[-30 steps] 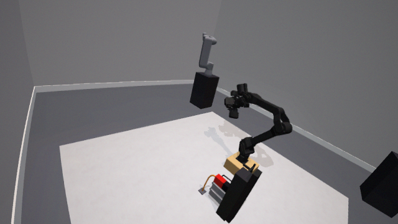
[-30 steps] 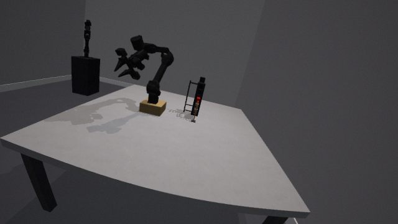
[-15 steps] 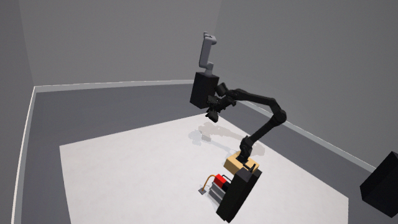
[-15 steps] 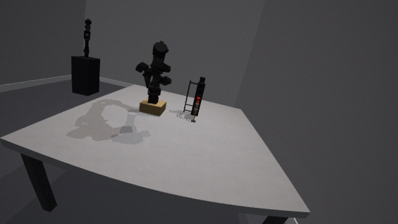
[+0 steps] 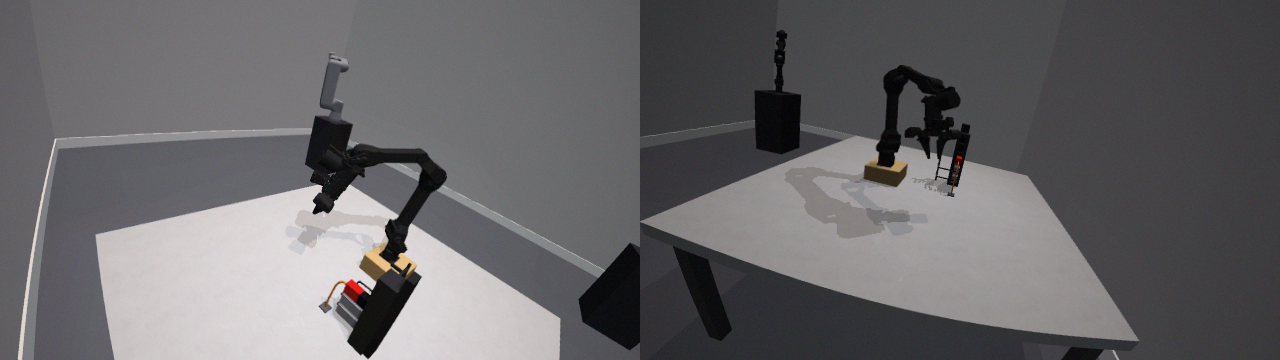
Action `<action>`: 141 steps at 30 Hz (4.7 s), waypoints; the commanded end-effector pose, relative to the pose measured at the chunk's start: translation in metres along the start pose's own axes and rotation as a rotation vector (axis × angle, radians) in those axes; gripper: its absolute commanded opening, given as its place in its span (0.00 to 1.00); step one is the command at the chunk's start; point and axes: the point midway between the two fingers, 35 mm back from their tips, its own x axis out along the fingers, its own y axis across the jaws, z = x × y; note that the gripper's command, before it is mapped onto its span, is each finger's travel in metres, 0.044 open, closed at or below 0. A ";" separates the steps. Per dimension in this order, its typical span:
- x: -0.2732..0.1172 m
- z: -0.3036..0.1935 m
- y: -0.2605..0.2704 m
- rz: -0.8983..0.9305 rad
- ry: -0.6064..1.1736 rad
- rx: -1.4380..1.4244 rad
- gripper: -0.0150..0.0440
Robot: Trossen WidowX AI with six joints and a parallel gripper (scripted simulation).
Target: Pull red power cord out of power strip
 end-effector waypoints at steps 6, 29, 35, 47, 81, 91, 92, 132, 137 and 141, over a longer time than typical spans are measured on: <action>0.002 -0.062 0.116 0.036 0.232 0.220 0.53; -0.006 -0.149 0.191 -0.153 0.382 0.488 0.53; -0.008 -0.156 0.195 -0.153 0.383 0.488 0.53; -0.015 -0.172 0.205 -0.152 0.385 0.488 0.53; -0.010 -0.185 0.209 -0.152 0.383 0.485 0.26; -0.006 -0.175 0.205 -0.152 0.382 0.485 0.25; -0.005 -0.173 0.204 -0.152 0.382 0.485 0.25; 0.007 -0.127 0.179 -0.153 0.380 0.488 1.00; 0.010 -0.101 0.163 -0.154 0.377 0.488 1.00; 0.010 -0.101 0.163 -0.154 0.377 0.488 1.00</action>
